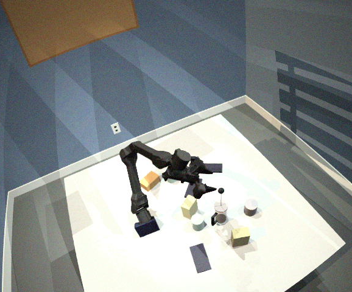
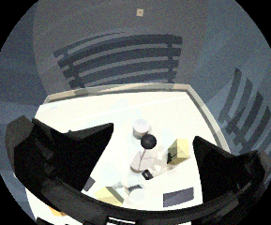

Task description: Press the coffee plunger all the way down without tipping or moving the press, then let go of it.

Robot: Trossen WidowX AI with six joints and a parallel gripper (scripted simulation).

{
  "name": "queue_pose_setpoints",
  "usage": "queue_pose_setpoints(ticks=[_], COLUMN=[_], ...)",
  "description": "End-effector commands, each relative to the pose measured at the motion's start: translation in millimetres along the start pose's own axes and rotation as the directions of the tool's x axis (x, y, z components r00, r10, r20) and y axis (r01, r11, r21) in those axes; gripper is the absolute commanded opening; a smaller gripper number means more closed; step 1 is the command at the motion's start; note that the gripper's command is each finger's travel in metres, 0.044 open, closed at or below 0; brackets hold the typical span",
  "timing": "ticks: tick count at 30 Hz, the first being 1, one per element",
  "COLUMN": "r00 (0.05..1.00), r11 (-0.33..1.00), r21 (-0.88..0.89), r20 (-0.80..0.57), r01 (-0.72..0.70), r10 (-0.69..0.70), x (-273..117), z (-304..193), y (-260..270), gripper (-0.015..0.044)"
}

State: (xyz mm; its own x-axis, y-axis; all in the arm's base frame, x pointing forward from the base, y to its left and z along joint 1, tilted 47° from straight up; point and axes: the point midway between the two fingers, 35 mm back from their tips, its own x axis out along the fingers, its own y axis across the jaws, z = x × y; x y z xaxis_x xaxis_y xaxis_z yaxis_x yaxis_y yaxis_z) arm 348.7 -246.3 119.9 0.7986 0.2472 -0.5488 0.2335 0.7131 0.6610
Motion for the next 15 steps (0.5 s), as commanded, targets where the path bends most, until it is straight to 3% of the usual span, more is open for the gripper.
queue_pose_setpoints(ticks=[1, 7, 15], r00=[1.000, 1.000, 1.000], r11=[0.999, 0.999, 0.999], r21=[0.036, 0.037, 0.037], r20=[-0.004, -0.003, -0.003], r01=[-0.005, -0.006, -0.004], r10=[0.005, 0.006, 0.005], x=[6, 27, 33], z=[-10, -48, -48], y=[-1, 0, 0], gripper=[0.0440, 0.0440, 0.0440])
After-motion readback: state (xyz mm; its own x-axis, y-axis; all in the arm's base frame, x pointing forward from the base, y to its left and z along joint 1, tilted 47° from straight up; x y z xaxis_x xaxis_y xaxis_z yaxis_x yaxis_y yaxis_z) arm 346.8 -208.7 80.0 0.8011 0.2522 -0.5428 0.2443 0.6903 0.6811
